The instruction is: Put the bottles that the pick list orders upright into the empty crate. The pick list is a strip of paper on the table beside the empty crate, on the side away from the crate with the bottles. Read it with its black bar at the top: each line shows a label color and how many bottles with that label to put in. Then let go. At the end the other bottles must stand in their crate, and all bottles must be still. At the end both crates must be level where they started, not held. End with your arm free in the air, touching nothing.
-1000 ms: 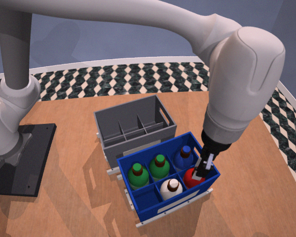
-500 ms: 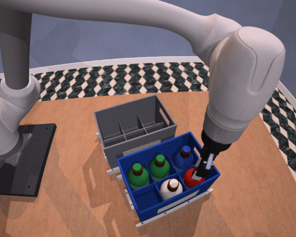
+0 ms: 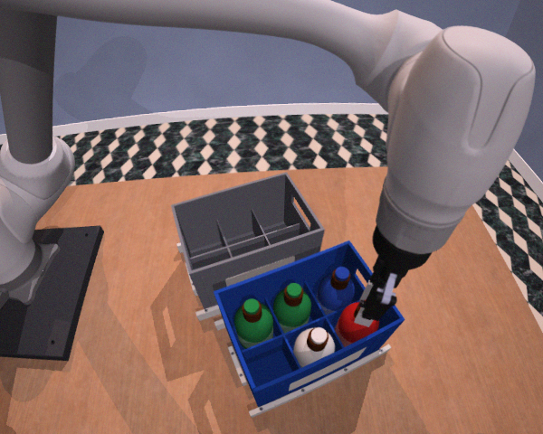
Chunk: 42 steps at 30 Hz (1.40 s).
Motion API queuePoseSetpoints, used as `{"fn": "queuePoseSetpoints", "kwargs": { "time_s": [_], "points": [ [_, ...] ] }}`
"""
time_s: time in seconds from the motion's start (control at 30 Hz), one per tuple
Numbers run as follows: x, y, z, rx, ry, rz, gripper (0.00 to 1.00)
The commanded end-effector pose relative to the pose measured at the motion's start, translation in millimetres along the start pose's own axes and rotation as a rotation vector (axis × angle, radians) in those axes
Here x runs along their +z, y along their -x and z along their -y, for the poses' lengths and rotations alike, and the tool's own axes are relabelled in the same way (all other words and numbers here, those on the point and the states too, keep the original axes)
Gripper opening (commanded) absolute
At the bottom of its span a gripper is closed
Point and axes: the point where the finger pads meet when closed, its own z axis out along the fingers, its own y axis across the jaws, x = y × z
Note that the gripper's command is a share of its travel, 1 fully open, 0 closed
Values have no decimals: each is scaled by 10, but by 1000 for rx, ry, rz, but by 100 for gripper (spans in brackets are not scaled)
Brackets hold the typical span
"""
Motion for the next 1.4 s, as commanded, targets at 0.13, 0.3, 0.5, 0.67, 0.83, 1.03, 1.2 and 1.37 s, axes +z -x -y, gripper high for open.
{"fn": "queuePoseSetpoints", "kwargs": {
  "time_s": [0.13,0.3,0.5,0.67,0.83,1.03,1.2,1.37],
  "points": [
    [-128,0,0,0,0,0,0],
    [-178,0,0,0,0,0,0],
    [-278,0,0,0,0,0,0],
    [-361,0,0,0,0,0,0],
    [-411,0,0,0,0,0,0],
    [-511,0,0,0,0,0,0],
    [-595,0,0,0,0,0,0],
    [-661,0,0,0,0,0,0]
  ]
}}
